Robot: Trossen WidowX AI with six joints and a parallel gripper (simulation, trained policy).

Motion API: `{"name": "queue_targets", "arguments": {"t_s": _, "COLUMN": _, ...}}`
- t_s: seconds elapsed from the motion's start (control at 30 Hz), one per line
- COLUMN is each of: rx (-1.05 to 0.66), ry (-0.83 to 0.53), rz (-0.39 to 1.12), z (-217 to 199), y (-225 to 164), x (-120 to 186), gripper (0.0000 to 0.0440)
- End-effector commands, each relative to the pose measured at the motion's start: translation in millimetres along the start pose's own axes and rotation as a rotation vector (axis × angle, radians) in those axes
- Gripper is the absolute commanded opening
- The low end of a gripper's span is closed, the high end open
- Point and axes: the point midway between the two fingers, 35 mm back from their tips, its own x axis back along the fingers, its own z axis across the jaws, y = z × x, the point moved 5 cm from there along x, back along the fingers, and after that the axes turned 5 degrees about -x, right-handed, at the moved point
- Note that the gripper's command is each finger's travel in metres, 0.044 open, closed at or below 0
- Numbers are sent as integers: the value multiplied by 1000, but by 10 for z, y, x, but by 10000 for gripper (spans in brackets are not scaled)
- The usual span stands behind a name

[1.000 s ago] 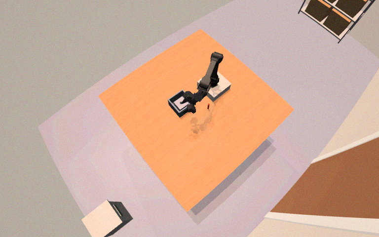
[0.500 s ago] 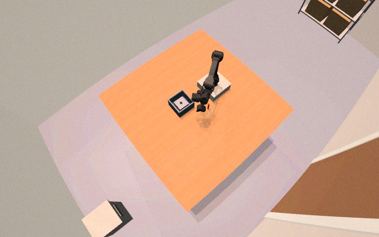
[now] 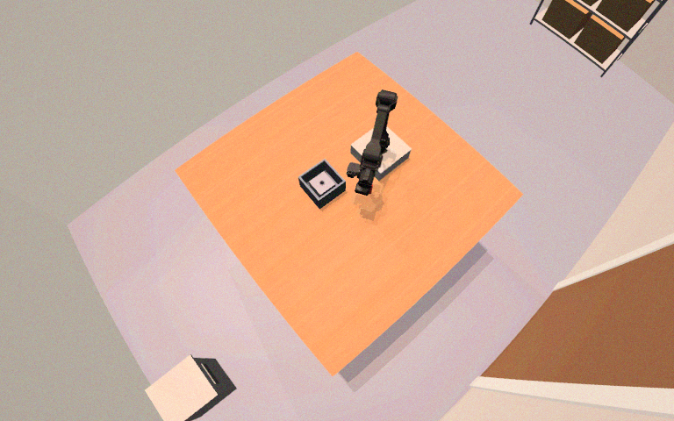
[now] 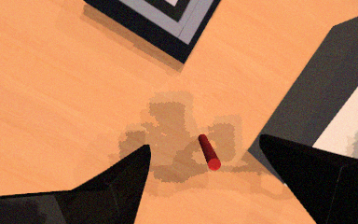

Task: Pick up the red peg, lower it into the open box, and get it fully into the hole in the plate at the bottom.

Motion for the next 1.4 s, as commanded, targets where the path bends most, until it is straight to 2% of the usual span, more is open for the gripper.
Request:
{"name": "queue_targets", "arguments": {"t_s": 0.0, "rx": -39, "ry": -26, "rz": 26, "z": -49, "y": -33, "x": -113, "gripper": 423}}
{"name": "queue_targets", "arguments": {"t_s": 0.5, "rx": -156, "ry": -1, "rz": 94, "z": -114, "y": -191, "x": -687, "gripper": 423}}
{"name": "queue_targets", "arguments": {"t_s": 0.63, "rx": -181, "ry": 5, "rz": 106, "z": -138, "y": -227, "x": -796, "gripper": 407}}
{"name": "queue_targets", "arguments": {"t_s": 0.77, "rx": -205, "ry": -10, "rz": 122, "z": -179, "y": -257, "x": -873, "gripper": 329}}
{"name": "queue_targets", "arguments": {"t_s": 1.2, "rx": -220, "ry": -48, "rz": 208, "z": -168, "y": -235, "x": -875, "gripper": 0}}
{"name": "queue_targets", "arguments": {"t_s": 1.37, "rx": -186, "ry": -10, "rz": 168, "z": -120, "y": -175, "x": -756, "gripper": 0}}
